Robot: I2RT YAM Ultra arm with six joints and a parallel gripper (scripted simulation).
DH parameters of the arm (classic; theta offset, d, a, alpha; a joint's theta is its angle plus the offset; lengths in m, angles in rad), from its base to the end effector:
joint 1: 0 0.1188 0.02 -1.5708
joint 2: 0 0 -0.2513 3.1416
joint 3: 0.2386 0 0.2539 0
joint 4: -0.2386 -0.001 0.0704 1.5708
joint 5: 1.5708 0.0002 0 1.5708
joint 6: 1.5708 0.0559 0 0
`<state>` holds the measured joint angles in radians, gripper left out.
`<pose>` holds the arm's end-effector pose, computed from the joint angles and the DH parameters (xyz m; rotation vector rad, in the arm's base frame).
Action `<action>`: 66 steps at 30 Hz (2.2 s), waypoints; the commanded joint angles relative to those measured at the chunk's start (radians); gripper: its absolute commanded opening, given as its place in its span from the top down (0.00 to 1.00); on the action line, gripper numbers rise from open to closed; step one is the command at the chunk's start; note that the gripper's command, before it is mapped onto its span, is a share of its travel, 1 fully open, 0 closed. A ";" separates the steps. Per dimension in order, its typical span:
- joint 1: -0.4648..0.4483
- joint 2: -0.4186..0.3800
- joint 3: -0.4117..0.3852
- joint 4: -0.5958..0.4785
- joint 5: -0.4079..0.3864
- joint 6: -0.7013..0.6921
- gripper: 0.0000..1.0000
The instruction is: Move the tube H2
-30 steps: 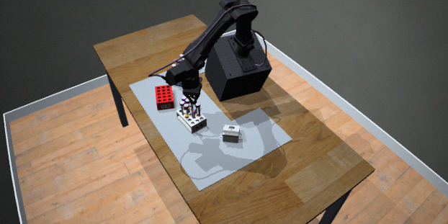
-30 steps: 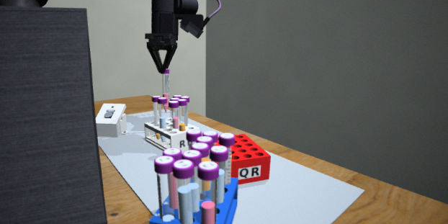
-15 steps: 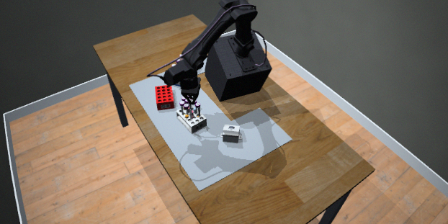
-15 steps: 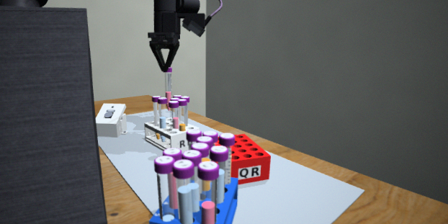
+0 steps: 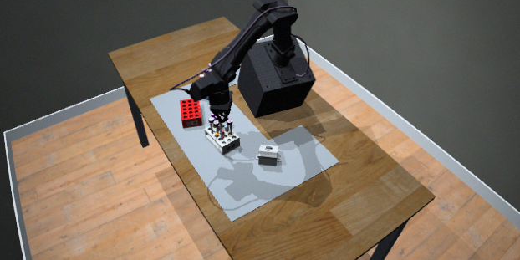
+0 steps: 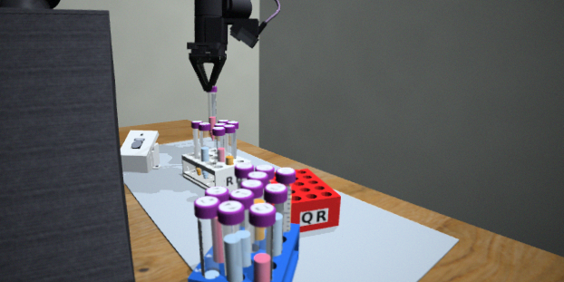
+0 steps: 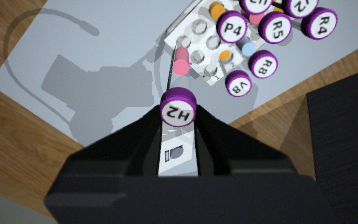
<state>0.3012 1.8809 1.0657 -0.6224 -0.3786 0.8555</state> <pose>0.3045 0.1173 0.0984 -0.7809 -2.8846 -0.5883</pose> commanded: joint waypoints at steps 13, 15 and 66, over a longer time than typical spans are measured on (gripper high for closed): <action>0.003 -0.014 -0.013 0.036 0.014 0.013 1.00; 0.004 -0.001 -0.011 0.039 0.014 0.014 1.00; 0.017 0.031 -0.014 0.099 0.016 0.031 1.00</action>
<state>0.3218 1.9194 1.0290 -0.5400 -0.3759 0.8776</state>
